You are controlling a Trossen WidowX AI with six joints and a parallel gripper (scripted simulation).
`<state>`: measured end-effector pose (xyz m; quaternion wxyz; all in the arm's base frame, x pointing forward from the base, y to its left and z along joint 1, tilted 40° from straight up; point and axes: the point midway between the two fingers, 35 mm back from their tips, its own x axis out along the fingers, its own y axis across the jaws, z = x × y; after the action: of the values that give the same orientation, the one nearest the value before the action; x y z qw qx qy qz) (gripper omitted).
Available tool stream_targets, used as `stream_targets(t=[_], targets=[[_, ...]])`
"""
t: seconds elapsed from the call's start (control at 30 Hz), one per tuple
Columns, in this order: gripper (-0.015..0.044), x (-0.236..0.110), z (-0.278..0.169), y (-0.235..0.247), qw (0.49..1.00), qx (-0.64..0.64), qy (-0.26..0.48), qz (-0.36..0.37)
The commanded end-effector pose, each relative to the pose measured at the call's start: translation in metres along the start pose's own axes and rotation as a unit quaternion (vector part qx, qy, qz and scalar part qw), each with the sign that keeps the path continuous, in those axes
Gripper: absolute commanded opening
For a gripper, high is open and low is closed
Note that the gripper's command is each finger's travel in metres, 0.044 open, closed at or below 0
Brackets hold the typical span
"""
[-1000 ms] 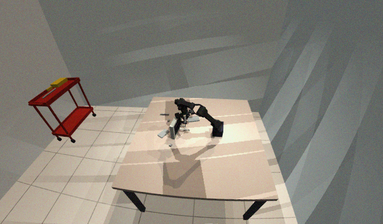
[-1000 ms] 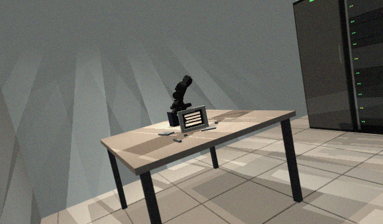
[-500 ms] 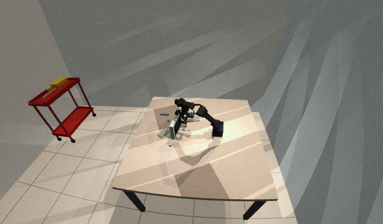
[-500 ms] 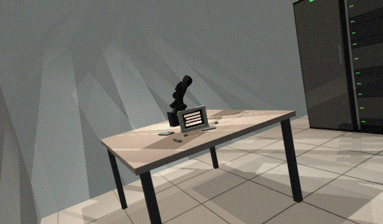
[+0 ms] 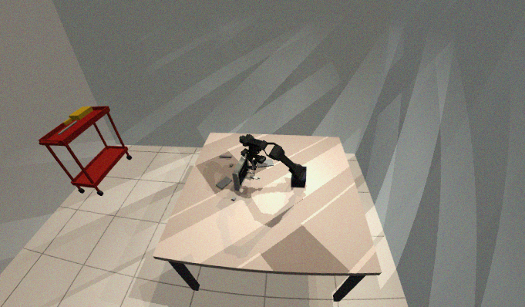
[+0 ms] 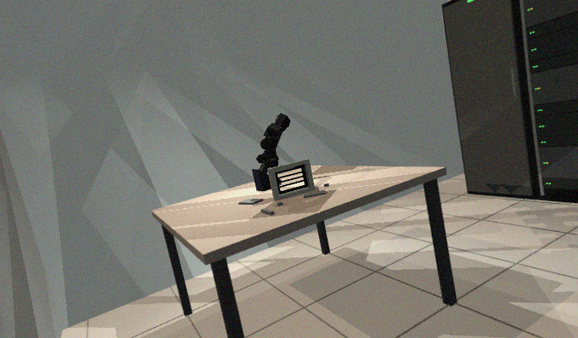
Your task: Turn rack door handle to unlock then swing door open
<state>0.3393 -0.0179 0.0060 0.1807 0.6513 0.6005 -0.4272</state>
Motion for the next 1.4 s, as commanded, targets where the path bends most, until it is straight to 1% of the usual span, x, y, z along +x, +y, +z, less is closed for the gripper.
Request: stream_targets(t=[0.0, 0.23, 0.27, 0.33, 0.53, 0.8, 1.07, 1.37], targets=[[0.0088, 0.0004, -0.0017, -0.0001, 1.0, 0.01, 0.004, 0.0], [0.0271, 0.0004, -0.0017, -0.0001, 1.0, 0.01, 0.004, 0.0], [0.0281, 0.0004, -0.0017, -0.0001, 1.0, 0.01, 0.004, 0.0], [0.0281, 0.0004, -0.0017, -0.0001, 1.0, -0.006, 0.004, 0.0], [0.0281, 0.0004, -0.0017, -0.0001, 0.989, -0.15, 0.004, 0.001], [0.0281, 0.0004, -0.0017, -0.0001, 0.94, -0.342, 0.004, 0.001], [0.0281, 0.0004, -0.0017, 0.0, 0.854, -0.52, 0.004, 0.002], [0.0281, 0.0004, -0.0017, 0.0, 0.718, -0.696, 0.003, 0.003]])
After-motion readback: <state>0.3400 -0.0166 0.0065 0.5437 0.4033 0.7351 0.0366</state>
